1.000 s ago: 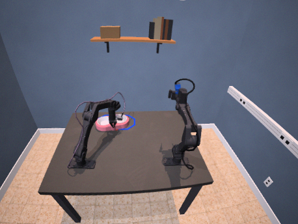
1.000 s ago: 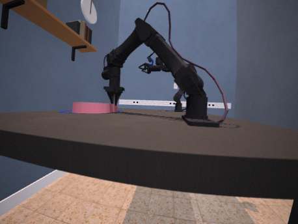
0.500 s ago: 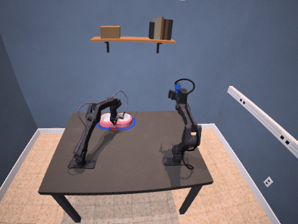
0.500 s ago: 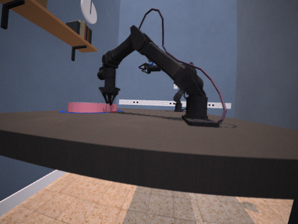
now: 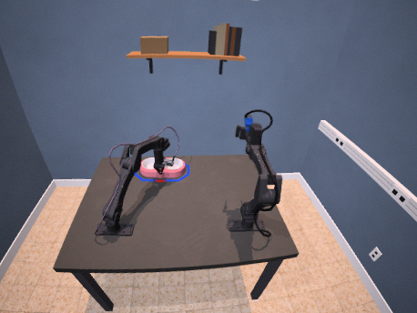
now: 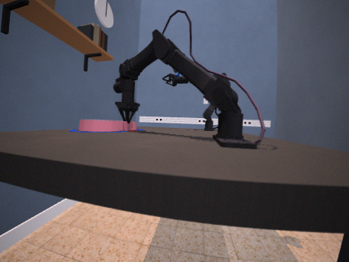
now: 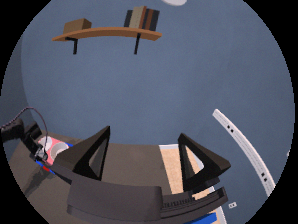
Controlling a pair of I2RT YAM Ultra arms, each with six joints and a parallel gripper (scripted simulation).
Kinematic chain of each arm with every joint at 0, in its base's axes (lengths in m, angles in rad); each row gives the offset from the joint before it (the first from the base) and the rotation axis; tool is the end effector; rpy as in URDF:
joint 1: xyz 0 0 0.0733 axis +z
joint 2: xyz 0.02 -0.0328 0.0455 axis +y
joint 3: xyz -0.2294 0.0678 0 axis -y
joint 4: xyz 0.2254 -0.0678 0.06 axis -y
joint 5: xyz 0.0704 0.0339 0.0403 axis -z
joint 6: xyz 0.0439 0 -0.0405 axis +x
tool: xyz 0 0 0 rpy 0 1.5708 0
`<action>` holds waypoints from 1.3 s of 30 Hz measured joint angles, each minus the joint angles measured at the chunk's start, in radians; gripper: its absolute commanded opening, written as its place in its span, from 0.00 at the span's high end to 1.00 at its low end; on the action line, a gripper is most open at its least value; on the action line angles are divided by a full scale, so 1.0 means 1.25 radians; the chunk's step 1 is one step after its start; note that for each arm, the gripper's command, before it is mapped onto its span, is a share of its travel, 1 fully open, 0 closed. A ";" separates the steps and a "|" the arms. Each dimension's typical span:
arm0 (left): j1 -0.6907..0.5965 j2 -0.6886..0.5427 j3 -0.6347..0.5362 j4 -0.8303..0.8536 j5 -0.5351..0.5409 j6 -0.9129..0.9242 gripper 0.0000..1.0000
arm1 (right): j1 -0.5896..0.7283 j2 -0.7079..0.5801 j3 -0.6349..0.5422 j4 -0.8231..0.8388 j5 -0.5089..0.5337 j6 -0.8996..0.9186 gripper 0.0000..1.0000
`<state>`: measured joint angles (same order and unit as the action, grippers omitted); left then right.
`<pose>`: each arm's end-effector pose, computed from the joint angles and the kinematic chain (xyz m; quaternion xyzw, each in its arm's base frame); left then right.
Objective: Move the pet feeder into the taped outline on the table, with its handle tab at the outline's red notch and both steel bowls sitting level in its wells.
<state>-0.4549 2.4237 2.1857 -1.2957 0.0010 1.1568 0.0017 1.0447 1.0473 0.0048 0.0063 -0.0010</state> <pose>0.3867 -0.1880 0.1606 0.7213 0.6924 0.0059 0.0176 0.2443 0.0012 0.3784 0.0013 0.7045 -0.0020 0.7097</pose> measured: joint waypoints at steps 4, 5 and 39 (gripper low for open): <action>0.000 -0.013 -0.023 0.017 0.001 0.003 0.84 | 0.000 0.000 0.000 0.000 0.000 0.000 0.00; 0.001 -0.016 -0.030 0.022 0.002 0.004 0.84 | 0.000 0.000 0.000 0.000 0.000 0.000 0.00; 0.002 -0.017 -0.040 0.047 0.003 0.024 0.53 | 0.000 0.000 0.000 0.000 0.000 0.000 0.00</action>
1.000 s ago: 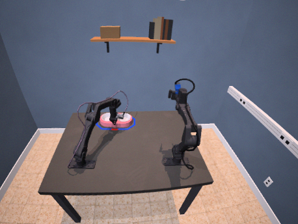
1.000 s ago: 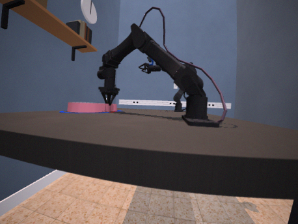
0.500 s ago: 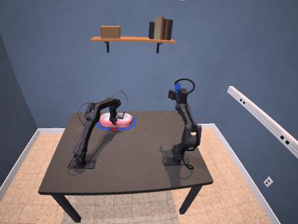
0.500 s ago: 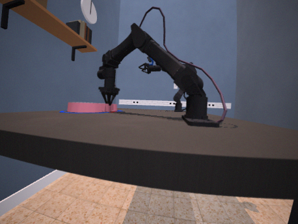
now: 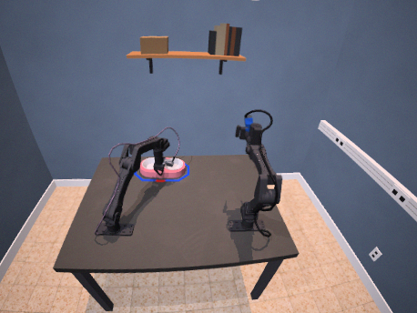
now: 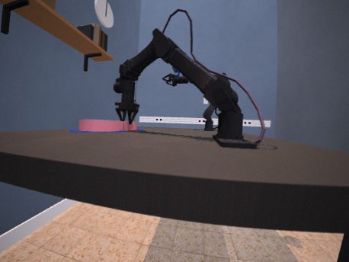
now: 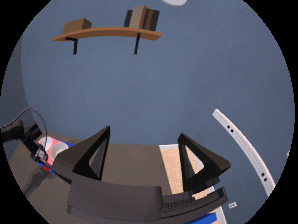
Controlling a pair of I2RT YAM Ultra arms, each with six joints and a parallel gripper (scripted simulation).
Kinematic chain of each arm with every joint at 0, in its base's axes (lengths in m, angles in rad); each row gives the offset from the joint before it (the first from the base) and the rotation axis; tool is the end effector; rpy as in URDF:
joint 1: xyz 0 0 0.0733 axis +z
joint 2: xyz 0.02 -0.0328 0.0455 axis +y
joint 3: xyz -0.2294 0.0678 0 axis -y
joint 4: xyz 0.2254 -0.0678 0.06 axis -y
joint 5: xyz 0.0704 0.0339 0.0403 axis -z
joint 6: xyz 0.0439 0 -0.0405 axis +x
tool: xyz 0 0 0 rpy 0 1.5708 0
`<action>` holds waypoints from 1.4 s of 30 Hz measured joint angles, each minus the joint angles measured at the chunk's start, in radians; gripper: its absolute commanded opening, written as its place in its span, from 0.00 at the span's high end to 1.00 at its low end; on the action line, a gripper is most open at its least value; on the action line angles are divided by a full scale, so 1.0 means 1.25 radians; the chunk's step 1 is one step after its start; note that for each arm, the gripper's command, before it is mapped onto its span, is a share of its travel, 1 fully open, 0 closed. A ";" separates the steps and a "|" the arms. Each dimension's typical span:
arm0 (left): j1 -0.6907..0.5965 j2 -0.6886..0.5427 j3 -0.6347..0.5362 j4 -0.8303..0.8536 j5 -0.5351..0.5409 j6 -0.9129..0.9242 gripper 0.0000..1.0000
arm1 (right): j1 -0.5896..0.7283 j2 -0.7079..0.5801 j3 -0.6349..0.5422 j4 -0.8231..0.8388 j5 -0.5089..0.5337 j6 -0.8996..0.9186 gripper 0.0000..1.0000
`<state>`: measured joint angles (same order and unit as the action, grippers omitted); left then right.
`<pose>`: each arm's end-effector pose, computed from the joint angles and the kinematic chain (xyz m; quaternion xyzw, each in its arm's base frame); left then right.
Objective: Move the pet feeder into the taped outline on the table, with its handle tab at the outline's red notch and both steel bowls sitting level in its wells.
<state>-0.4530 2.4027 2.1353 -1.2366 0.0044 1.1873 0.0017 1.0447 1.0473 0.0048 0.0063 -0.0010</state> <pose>0.3872 -0.1875 0.1575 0.7309 0.6817 0.0099 0.0320 0.2443 0.0012 0.3784 0.0013 0.7045 -0.0020 0.7097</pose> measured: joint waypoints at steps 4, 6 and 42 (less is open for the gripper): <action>-0.001 0.007 0.010 -0.002 -0.001 0.009 0.53 | 0.000 0.000 0.000 0.000 0.000 0.000 0.00; -0.001 0.009 0.012 -0.001 -0.001 0.011 0.53 | 0.000 0.000 0.000 0.000 0.000 0.000 0.00; -0.001 0.013 0.160 -0.123 -0.001 0.015 0.53 | 0.000 0.000 0.000 0.000 0.000 0.000 0.00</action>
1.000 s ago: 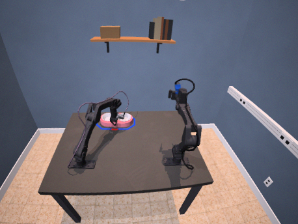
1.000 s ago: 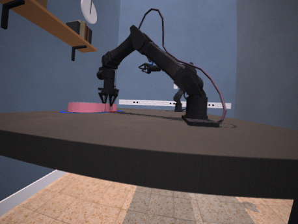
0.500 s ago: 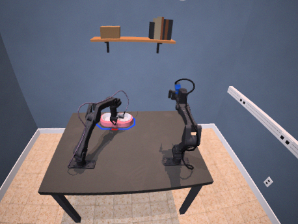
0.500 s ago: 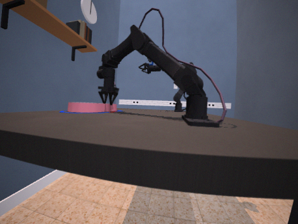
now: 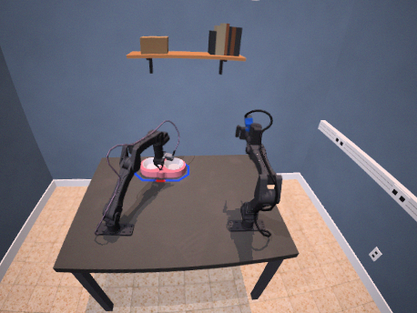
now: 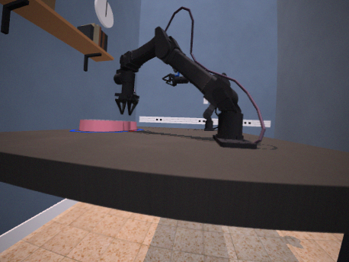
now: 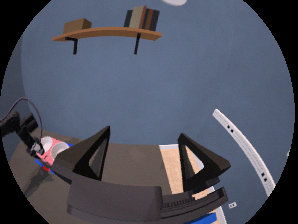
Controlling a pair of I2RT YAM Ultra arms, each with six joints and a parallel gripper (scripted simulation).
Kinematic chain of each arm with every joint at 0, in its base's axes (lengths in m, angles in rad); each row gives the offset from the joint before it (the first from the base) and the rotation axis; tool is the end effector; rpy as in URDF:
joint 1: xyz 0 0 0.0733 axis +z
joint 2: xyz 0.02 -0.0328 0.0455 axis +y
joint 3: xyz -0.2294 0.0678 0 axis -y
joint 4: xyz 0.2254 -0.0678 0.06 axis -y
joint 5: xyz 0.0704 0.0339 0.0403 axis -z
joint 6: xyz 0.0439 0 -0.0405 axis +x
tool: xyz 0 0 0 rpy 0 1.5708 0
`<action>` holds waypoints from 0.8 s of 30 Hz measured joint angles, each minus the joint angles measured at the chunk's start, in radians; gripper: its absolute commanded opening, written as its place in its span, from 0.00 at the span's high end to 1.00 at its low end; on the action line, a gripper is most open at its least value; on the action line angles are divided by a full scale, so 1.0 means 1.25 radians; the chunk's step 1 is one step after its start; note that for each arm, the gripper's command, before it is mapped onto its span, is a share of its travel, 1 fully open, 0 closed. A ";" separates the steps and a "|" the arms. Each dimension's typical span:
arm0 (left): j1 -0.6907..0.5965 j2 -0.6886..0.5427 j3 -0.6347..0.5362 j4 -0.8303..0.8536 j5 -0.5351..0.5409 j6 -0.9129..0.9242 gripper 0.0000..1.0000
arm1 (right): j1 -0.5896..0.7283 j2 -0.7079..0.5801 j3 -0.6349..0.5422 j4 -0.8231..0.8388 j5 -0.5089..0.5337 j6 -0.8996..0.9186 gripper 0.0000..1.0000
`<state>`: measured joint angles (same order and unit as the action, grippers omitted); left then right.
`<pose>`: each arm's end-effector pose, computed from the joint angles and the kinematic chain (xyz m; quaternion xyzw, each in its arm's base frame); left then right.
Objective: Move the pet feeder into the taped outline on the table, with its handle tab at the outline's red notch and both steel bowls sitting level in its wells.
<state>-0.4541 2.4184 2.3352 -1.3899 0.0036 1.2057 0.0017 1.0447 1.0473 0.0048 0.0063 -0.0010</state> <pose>0.3891 -0.1889 0.1979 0.7370 0.6741 0.0162 0.0461 0.2443 0.0012 0.3784 0.0013 0.7045 -0.0020 0.7097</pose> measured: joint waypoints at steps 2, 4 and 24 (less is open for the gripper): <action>0.000 0.003 0.023 -0.019 0.000 0.000 0.53 | 0.000 0.000 0.000 0.000 0.000 0.000 0.00; 0.000 0.004 0.039 -0.033 0.000 0.000 0.53 | 0.000 0.000 0.000 0.000 0.000 0.000 0.00; 0.035 -0.056 0.028 -0.006 0.000 -0.077 0.53 | 0.000 0.000 0.000 0.000 0.000 0.000 0.00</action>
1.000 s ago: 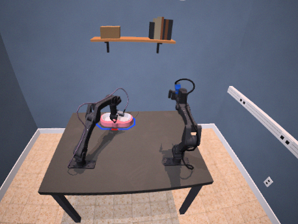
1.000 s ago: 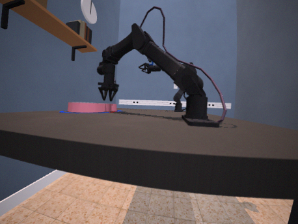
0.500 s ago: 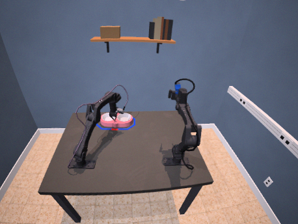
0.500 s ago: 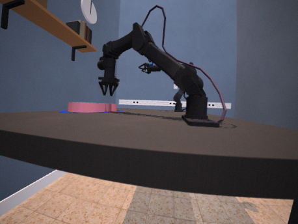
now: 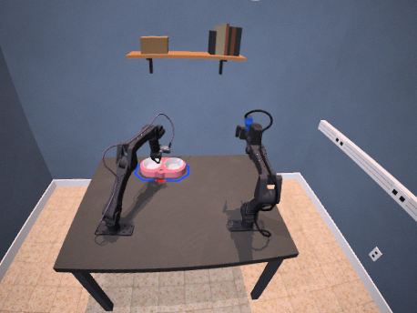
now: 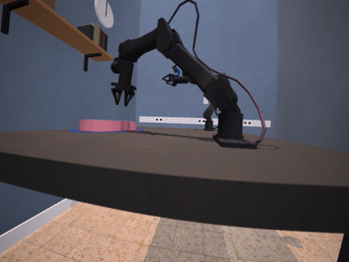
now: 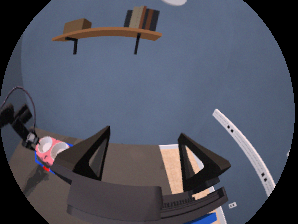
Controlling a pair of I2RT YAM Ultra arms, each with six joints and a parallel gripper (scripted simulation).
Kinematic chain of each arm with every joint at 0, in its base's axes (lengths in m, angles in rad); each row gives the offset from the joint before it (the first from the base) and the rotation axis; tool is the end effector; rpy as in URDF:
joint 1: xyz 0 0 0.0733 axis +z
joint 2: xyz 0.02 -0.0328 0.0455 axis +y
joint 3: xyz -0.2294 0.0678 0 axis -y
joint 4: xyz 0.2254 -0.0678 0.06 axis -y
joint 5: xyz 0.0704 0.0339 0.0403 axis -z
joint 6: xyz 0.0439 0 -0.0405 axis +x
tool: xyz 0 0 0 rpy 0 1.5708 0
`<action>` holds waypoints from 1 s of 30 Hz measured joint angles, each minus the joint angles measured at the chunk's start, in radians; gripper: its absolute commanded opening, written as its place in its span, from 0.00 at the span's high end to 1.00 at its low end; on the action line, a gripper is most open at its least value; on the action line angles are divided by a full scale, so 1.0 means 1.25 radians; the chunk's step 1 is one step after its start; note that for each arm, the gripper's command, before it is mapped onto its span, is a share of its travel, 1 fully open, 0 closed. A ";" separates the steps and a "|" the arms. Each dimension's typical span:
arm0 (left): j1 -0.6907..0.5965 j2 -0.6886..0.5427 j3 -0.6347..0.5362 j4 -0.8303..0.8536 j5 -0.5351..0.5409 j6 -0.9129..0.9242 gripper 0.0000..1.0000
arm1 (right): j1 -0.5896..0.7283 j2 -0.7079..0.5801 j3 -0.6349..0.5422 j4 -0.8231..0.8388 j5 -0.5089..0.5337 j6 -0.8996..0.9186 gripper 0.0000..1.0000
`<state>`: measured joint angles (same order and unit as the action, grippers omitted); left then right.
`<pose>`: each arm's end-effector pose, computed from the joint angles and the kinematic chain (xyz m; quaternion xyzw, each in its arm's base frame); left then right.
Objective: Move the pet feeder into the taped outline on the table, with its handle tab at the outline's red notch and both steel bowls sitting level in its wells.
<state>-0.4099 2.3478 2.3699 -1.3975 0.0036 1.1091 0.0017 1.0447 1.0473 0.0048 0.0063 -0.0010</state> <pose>0.3919 -0.1692 0.2352 0.6854 0.7216 0.0317 0.0923 0.2443 0.0012 0.3784 0.0013 0.7045 -0.0020 0.7097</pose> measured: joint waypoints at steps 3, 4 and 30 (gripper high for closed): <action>0.003 -0.025 -0.036 0.028 0.001 -0.026 0.53 | 0.000 0.000 0.000 0.000 0.000 0.000 0.00; 0.005 -0.034 -0.049 0.038 0.002 -0.036 0.53 | 0.000 0.000 0.000 0.000 0.000 0.000 0.00; 0.116 -0.375 -0.386 0.374 0.001 -0.311 0.53 | -0.001 0.001 0.000 0.001 -0.002 0.000 0.00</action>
<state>-0.2646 1.8786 1.8874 -0.9306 0.0051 0.7200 0.0010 1.0454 1.0477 0.0055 0.0040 -0.0010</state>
